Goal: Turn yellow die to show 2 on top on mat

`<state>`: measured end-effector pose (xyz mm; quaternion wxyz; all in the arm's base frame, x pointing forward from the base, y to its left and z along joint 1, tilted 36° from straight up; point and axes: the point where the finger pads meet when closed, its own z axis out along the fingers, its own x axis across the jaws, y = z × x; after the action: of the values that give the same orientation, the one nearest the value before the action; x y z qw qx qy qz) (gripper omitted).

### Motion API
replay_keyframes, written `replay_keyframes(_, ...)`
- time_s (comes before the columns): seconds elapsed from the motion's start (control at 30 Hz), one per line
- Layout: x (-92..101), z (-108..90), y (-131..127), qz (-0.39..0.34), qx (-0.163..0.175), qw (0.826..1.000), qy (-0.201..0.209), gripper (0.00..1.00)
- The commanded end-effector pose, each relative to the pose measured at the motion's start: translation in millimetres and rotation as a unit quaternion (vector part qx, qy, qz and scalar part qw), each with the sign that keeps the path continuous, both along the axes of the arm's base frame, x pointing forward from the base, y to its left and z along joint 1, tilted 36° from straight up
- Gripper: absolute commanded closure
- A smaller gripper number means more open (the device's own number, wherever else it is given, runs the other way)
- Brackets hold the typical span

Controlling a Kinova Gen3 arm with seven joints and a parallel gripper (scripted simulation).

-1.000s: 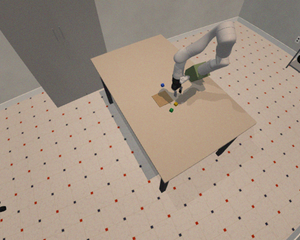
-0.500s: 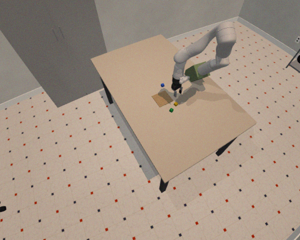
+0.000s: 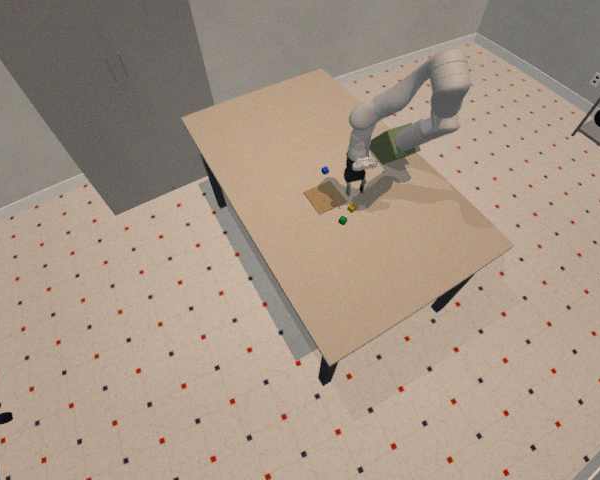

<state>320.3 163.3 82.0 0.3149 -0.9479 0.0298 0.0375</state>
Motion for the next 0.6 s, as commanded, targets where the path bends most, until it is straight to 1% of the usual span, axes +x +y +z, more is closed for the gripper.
replay_keyframes(0.0,-3.5,-1.3,3.3,0.000,0.000,1.000,0.006,0.00)
replay_keyframes(0.1,-3.5,-4.2,6.9,-0.052,-0.003,0.998,0.046,0.00)
replay_keyframes(0.2,-3.4,-7.5,10.0,-0.106,-0.007,0.991,0.086,0.00)
replay_keyframes(0.33,-3.5,-12.5,13.2,-0.178,-0.012,0.974,0.140,0.00)
replay_keyframes(0.5,-4.0,-19.0,15.6,-0.261,-0.019,0.944,0.202,0.00)
replay_keyframes(0.57,-4.0,-19.0,15.6,-0.261,-0.019,0.944,0.202,0.00)
